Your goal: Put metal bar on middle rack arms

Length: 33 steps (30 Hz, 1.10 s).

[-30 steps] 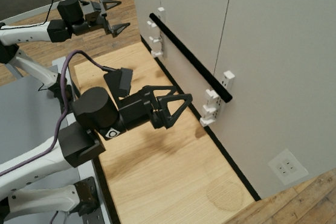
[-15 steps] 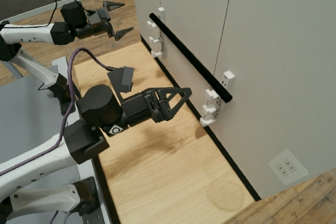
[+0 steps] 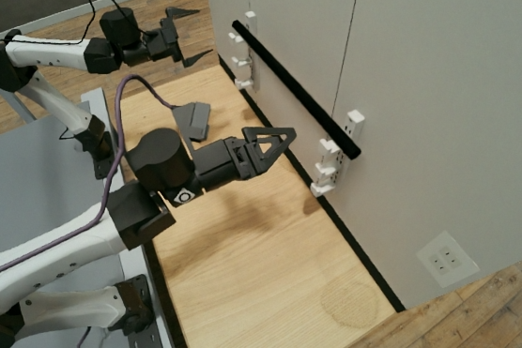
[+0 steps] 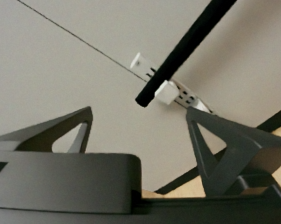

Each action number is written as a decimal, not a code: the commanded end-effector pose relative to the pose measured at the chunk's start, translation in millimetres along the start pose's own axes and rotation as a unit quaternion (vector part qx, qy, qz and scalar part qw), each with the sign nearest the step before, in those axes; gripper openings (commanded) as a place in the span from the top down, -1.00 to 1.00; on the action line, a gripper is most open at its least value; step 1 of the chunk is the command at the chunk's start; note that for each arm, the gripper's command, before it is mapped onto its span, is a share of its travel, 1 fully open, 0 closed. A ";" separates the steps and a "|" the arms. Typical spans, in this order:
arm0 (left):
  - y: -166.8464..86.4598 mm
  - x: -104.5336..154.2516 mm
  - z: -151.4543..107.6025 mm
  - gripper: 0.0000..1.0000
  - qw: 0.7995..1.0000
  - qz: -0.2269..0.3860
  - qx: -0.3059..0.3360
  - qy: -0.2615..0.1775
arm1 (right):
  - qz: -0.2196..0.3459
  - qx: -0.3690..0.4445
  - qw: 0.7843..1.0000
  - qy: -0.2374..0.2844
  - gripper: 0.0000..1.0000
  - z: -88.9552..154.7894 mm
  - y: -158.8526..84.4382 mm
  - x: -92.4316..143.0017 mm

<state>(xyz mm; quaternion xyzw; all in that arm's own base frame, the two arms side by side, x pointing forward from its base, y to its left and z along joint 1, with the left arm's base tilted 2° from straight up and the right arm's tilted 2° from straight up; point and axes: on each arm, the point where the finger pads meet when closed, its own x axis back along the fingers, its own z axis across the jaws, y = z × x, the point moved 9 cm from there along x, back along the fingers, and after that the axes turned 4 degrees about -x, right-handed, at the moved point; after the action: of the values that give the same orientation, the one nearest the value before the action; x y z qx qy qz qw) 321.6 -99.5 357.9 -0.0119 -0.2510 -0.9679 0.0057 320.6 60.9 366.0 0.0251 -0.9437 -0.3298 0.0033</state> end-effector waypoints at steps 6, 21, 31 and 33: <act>7.9 -5.6 -16.3 -1.00 0.998 0.000 -0.069 0.004 | 0.010 0.068 0.998 0.010 -1.00 20.0 -4.9 -9.0; 19.6 -11.4 -31.9 -1.00 0.988 0.002 -0.155 0.005 | 0.008 0.152 0.988 0.014 -1.00 32.7 -1.3 -15.7; 26.8 -15.1 -41.5 -1.00 0.978 0.002 -0.207 0.005 | 0.007 0.203 0.979 0.016 -1.00 40.5 0.9 -19.8; 28.6 -16.0 -43.9 -1.00 0.976 0.002 -0.219 0.005 | 0.007 0.215 0.976 0.017 -1.00 42.4 1.5 -20.8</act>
<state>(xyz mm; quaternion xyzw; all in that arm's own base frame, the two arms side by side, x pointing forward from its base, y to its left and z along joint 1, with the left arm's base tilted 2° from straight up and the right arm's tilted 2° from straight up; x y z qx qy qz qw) 335.8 -139.3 331.3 -0.0222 -0.0521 -0.9984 0.0065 335.9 85.7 348.8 0.0304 -0.9890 -0.1446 0.0055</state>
